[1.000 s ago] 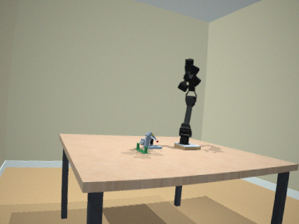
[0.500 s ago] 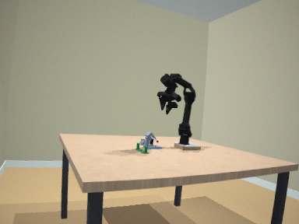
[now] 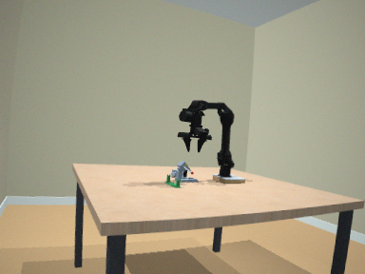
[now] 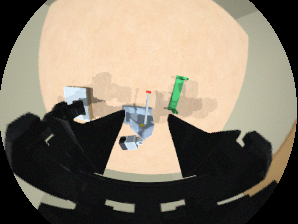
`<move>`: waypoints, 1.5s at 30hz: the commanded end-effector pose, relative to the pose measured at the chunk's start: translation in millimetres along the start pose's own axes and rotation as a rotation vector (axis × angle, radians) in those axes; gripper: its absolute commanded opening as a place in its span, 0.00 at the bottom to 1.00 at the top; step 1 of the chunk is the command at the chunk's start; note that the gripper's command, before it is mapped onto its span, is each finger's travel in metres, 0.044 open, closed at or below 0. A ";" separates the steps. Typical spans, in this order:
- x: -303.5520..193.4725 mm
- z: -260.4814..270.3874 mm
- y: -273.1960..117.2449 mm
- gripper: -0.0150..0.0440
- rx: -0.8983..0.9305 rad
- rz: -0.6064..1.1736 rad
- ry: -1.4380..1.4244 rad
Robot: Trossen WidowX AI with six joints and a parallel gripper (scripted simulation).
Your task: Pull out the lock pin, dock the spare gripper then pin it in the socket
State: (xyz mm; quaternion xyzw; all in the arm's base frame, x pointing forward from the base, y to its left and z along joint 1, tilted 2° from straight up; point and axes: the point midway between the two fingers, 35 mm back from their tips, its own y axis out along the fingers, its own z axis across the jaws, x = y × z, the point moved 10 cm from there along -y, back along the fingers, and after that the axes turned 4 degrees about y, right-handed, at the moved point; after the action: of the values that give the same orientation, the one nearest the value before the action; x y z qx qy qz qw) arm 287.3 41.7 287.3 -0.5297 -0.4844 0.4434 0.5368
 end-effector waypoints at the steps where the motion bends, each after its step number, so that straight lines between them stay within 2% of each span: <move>1: -1.5 -1.8 8.8 0.76 0.013 0.008 0.014; 8: -4.2 -7.2 69.4 0.76 0.012 0.008 0.014; 45: -7.4 -6.7 124.5 0.76 0.013 0.008 0.014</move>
State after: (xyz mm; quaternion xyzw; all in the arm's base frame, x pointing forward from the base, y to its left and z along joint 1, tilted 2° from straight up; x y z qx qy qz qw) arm 298.6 39.5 170.3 -0.5322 -0.4782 0.4415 0.5414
